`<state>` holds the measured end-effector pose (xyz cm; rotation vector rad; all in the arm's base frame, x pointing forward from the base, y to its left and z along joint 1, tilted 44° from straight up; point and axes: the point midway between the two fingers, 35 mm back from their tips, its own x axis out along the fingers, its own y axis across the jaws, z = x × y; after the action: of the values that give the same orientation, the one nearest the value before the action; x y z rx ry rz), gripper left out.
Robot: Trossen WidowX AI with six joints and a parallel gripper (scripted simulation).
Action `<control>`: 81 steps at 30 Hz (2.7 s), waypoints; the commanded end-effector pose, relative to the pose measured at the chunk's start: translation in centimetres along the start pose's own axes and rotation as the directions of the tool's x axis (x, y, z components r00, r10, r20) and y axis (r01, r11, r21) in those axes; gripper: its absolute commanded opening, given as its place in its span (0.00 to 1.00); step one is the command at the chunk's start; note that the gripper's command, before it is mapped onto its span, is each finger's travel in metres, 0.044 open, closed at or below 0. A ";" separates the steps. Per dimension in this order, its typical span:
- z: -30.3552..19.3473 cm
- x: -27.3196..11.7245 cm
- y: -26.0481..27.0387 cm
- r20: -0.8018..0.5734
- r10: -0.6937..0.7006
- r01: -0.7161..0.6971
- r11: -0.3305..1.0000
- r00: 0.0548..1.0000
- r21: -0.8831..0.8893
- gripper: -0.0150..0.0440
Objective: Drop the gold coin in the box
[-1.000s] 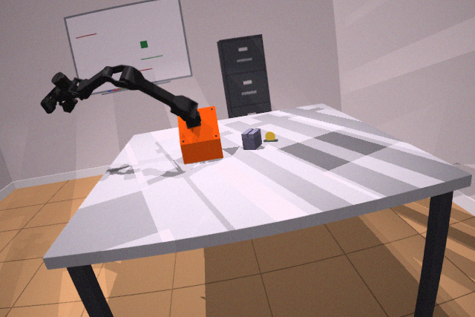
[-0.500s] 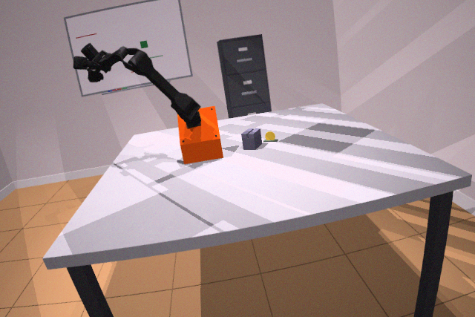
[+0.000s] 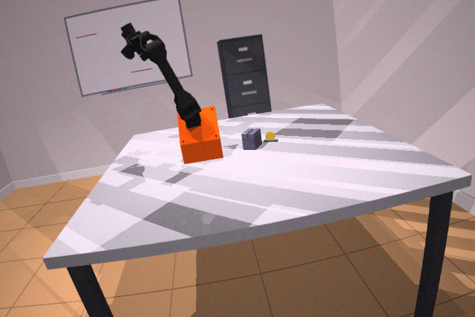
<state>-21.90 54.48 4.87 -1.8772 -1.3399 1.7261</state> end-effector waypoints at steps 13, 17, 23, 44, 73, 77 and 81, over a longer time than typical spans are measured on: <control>-21.1 -1.9 16.0 -0.272 0.443 -0.061 0.605 0.854 0.794 0.53; -25.1 -4.1 20.7 -0.296 0.557 0.040 0.424 0.776 0.905 0.53; -30.0 -8.8 29.0 -0.272 0.728 0.256 0.135 0.630 0.957 0.53; -31.7 -34.3 55.2 0.234 0.970 0.992 -0.041 0.067 -0.117 0.53; -24.7 -43.9 65.0 0.474 0.880 0.833 0.291 -0.040 -0.470 0.53; -24.5 -44.0 65.6 0.474 0.880 0.833 0.291 -0.040 -0.470 0.53; -24.2 -44.0 66.1 0.474 0.880 0.833 0.291 -0.040 -0.470 0.53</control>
<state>34.82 -4.68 -7.20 0.6406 -3.8020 2.6372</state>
